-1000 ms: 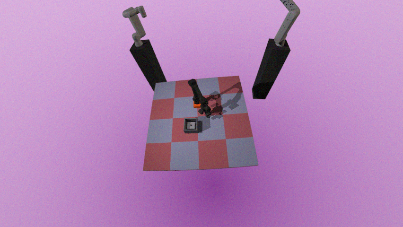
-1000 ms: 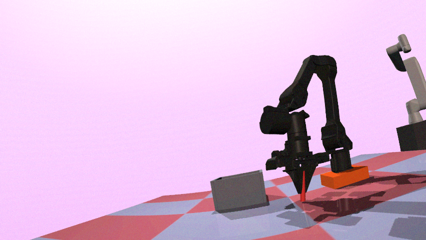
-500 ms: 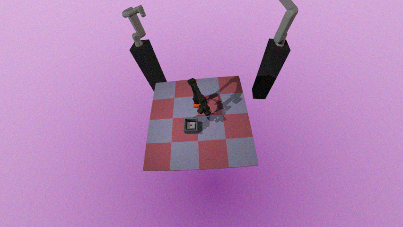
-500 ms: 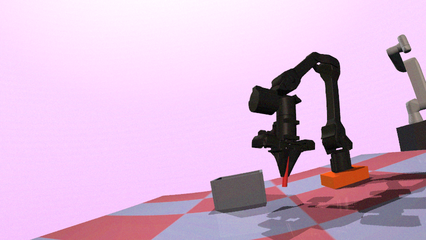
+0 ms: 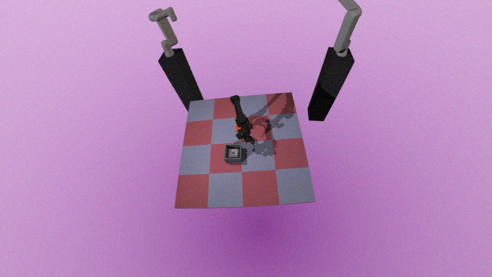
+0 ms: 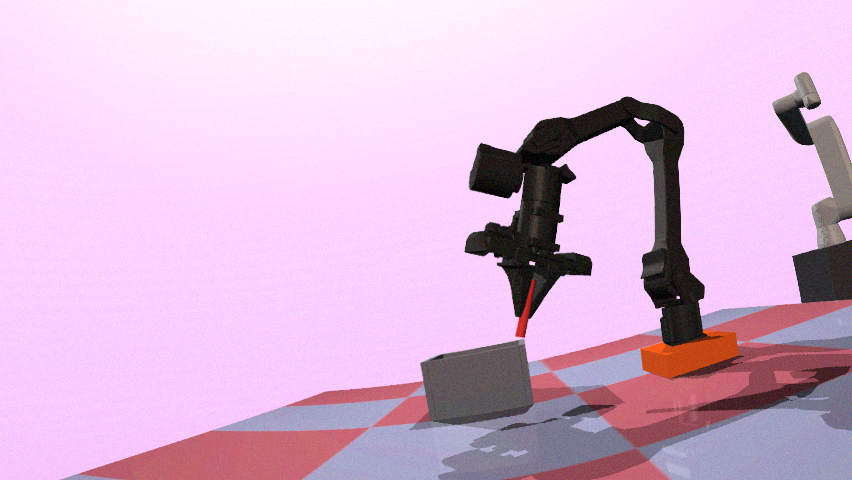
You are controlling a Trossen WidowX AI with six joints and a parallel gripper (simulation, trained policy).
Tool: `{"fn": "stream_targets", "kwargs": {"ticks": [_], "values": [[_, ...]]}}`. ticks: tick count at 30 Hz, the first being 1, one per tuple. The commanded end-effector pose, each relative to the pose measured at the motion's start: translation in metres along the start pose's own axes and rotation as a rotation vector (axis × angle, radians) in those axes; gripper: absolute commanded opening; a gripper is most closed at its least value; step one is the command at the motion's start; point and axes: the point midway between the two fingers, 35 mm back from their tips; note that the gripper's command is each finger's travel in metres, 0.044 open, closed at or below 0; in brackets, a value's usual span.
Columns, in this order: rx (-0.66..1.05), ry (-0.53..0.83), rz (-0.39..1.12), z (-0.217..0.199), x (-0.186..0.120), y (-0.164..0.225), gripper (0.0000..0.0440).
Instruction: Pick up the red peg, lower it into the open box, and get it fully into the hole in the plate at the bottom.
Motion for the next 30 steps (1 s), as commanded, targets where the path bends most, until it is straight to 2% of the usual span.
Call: {"fn": "stream_targets", "kwargs": {"ticks": [1,15,30], "values": [[0.017,0.021,-0.028,-0.004,0.0,-0.02,0.0],[0.103,0.064,-0.091,-0.022,0.01,-0.073,0.0],[0.182,0.095,-0.104,-0.041,0.035,-0.114,0.0005]]}}
Point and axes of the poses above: the point midway between the two fingers, 35 mm back from their tips, its own x axis out along the fingers, its own z axis across the jaws, y = z × x, and after that the axes turned 14 degrees about -x, right-handed
